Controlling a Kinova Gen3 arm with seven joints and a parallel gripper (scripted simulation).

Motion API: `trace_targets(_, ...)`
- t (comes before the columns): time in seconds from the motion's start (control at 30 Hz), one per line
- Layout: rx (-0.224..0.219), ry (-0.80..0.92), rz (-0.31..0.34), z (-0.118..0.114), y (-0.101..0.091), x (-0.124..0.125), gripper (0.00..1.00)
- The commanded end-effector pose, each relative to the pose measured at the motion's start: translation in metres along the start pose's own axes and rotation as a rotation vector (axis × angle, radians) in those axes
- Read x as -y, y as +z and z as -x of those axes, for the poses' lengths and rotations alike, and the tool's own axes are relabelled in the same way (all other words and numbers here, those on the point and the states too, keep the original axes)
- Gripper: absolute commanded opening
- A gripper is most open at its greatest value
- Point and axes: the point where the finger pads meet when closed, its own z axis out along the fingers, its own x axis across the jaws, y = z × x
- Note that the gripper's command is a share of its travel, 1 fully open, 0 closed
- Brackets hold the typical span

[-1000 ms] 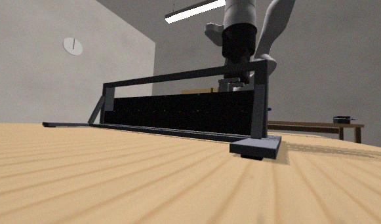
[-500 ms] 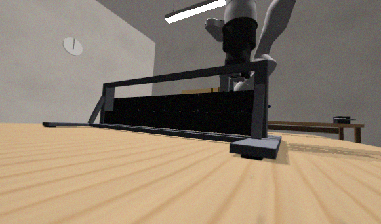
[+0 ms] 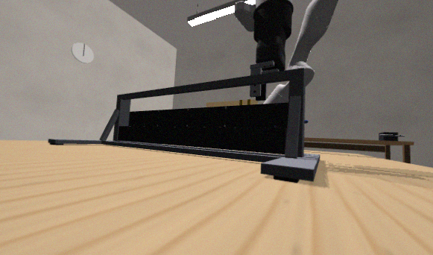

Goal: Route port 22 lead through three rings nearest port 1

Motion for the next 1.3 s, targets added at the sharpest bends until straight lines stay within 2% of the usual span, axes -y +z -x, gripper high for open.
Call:
trace_targets(0.0,0.010,0.000,-0.005,0.003,-0.010,0.001,0.67)
trace_targets(0.27,0.010,0.000,-0.005,0.002,-0.024,0.001,0.67)
trace_targets(0.57,0.010,0.000,-0.005,0.002,-0.026,0.001,0.67)
trace_targets(0.6,0.010,0.000,-0.005,0.002,-0.026,0.001,0.00)
trace_targets(1.27,0.010,0.000,-0.005,0.002,-0.026,0.001,0.00)
